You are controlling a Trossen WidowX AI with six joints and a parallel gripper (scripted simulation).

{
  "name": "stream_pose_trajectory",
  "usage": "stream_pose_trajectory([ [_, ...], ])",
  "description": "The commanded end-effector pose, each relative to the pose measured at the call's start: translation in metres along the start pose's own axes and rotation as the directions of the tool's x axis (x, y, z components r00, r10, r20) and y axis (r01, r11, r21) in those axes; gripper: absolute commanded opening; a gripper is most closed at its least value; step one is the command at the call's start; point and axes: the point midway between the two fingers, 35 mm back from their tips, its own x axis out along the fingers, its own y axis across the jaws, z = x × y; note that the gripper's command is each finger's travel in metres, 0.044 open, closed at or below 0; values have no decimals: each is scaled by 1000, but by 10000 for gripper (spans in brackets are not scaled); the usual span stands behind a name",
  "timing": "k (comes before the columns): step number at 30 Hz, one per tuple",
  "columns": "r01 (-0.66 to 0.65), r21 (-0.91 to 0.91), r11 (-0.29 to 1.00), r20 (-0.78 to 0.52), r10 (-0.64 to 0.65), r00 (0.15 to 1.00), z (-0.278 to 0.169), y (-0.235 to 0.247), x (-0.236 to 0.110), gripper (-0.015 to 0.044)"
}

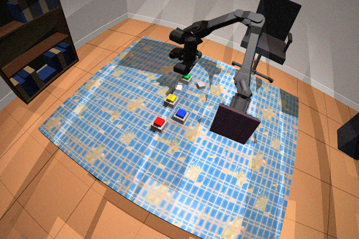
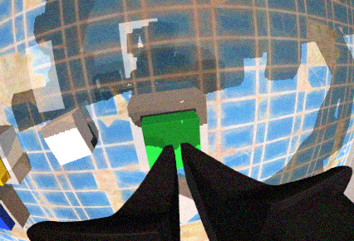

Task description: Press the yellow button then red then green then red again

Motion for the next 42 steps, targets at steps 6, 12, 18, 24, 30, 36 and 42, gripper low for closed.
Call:
stream_pose_trajectory([
  [6,-3,-9,1000,0,3,1000,0,1,12,20],
  [12,-3,-9,1000,0,3,1000,0,1,12,20],
  [18,-3,-9,1000,0,3,1000,0,1,12,20],
  [24,-3,-9,1000,0,3,1000,0,1,12,20],
  [30,-5,-9,1000,0,5,1000,0,1,-20,20],
  [36,-10,-9,1000,-1,10,1000,2,2,-59,20],
  [42,-8,-9,1000,-1,8,1000,0,2,-82,20],
])
